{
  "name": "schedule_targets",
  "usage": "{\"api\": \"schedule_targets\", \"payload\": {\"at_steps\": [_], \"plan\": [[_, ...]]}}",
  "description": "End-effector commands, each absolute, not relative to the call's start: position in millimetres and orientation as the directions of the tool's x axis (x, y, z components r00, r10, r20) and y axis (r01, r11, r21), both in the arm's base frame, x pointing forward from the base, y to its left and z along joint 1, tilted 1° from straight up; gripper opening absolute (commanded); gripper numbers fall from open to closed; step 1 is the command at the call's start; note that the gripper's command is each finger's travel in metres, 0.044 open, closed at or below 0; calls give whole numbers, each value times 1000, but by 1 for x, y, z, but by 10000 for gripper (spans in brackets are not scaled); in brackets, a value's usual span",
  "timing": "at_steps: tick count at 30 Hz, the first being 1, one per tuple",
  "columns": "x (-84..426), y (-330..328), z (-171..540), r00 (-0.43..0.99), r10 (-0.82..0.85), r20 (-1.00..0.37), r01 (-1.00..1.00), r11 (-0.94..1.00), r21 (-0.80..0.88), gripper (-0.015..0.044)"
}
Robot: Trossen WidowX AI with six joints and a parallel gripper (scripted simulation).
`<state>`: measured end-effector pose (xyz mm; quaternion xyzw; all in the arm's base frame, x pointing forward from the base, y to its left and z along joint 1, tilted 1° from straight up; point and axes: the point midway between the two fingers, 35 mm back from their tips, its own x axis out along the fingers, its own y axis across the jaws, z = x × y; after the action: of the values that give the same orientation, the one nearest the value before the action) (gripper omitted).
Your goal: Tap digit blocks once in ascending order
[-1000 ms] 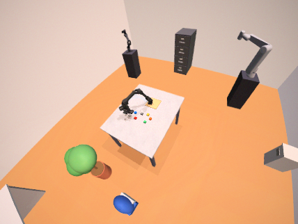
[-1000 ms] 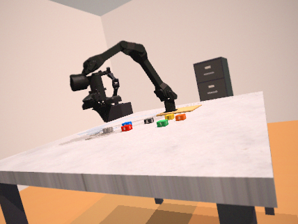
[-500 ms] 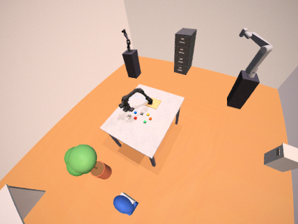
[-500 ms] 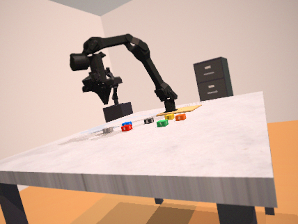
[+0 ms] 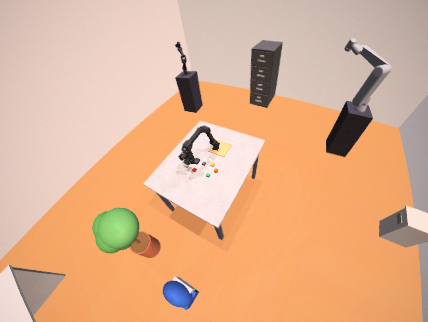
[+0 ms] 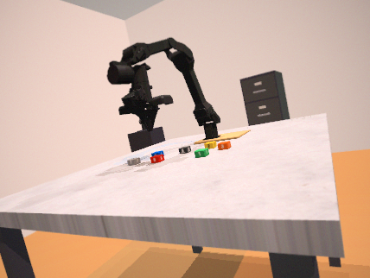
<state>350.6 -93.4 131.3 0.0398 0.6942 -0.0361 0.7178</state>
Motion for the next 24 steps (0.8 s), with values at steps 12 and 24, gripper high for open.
{"api": "schedule_targets", "payload": {"at_steps": [12,24], "plan": [[346,-91,67,15,7,-1000,109,994,8,20],[346,-91,48,15,7,-1000,109,994,8,20]]}}
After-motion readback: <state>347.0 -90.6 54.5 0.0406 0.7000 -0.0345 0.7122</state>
